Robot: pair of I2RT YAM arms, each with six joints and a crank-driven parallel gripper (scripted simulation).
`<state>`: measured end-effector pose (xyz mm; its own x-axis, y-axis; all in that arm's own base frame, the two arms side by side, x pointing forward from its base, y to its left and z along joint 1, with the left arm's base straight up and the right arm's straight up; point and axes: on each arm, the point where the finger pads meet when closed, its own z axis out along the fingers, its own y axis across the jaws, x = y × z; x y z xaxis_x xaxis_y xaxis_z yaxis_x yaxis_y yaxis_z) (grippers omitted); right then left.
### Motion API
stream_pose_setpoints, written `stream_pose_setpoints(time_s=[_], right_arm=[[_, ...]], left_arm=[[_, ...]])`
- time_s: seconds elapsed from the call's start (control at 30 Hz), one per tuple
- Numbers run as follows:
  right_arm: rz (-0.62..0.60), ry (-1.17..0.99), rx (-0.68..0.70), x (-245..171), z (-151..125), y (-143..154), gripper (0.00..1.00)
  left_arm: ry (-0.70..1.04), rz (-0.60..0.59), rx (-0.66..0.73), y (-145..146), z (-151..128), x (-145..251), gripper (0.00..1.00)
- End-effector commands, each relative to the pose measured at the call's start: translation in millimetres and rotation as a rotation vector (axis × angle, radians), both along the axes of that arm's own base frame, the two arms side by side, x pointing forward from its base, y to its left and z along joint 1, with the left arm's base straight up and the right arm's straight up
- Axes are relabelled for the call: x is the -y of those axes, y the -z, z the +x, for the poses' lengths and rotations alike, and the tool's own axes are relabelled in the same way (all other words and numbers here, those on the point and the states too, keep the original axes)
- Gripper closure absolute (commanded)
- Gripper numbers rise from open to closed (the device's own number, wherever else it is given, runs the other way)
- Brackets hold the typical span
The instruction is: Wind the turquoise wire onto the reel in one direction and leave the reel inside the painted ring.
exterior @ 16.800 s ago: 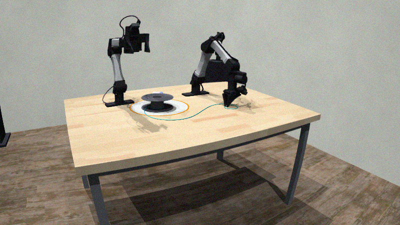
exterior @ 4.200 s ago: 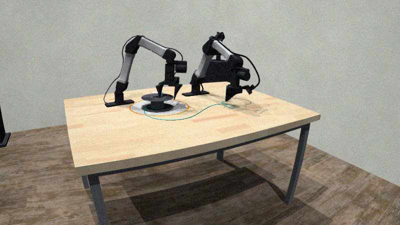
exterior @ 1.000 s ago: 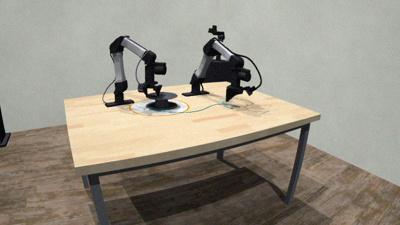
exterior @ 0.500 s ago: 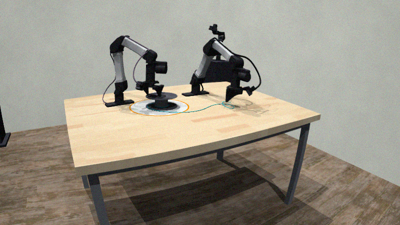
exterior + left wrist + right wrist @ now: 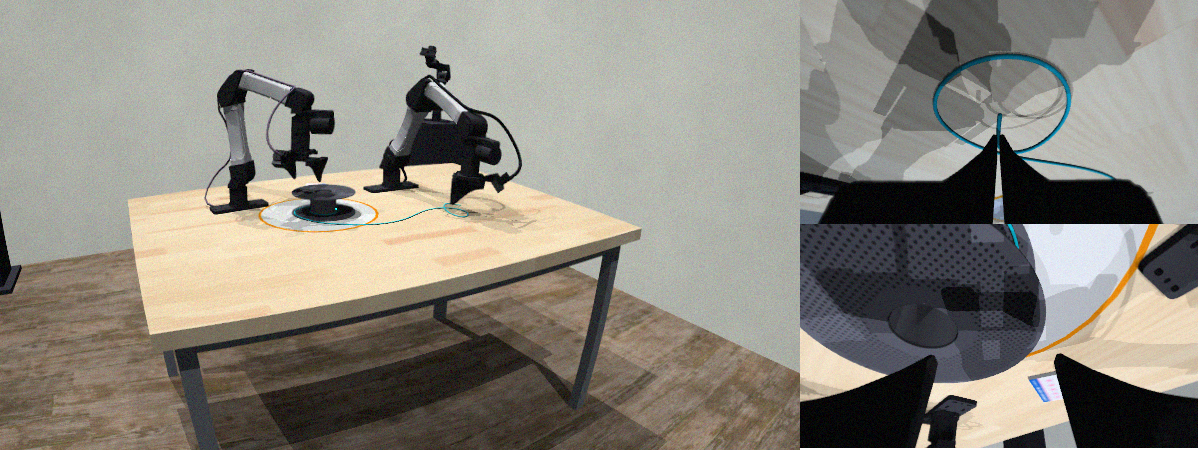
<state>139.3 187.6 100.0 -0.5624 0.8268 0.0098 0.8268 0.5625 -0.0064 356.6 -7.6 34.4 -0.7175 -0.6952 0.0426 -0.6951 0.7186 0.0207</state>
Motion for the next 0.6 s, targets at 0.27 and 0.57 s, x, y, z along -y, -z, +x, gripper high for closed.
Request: stream_pose_setpoints(time_s=[0.27,0.57], right_arm=[[-0.01,-0.705,0.009,8.6,48.4,5.4,0.0],[-0.012,-1.209,0.035,8.7,91.8,5.0,0.0]], left_arm=[[-0.004,0.005,0.04,-19.4,5.4,0.2,1.0],[-0.004,0.005,0.04,-22.2,10.8,-0.6,1.0]])
